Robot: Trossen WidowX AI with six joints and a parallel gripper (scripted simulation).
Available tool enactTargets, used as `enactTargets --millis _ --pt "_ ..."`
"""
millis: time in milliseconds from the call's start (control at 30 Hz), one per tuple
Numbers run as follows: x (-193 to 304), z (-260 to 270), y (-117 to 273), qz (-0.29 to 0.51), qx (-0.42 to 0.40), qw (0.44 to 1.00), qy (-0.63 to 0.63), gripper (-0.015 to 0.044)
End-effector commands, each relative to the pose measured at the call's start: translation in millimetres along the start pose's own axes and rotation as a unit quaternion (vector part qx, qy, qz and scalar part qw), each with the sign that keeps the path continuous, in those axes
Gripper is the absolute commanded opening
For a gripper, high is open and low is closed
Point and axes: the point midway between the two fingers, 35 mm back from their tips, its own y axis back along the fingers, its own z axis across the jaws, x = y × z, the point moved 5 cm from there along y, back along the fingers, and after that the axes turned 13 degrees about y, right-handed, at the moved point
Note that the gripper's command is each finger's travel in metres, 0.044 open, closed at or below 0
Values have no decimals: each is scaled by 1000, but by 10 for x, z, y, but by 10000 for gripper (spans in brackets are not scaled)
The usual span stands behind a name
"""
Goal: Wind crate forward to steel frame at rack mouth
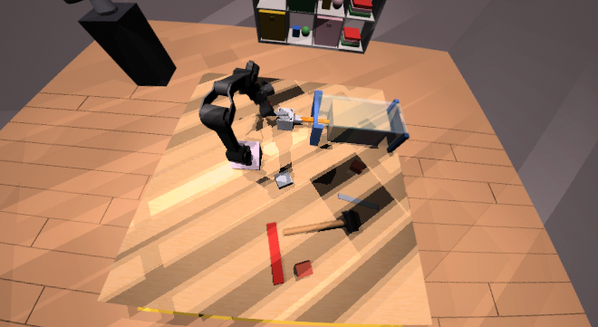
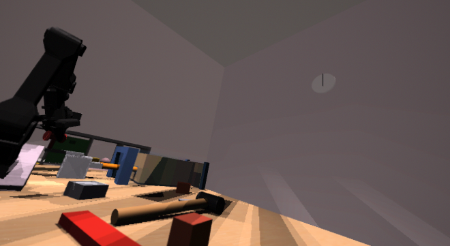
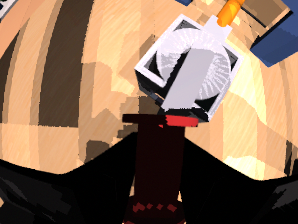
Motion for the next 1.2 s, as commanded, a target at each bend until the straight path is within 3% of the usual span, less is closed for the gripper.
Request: enactTargets --millis 0,1167 --pt "103 -173 -17 10 14 1000 5 0" --pt "172 -573 -15 11 16 1000 5 0"
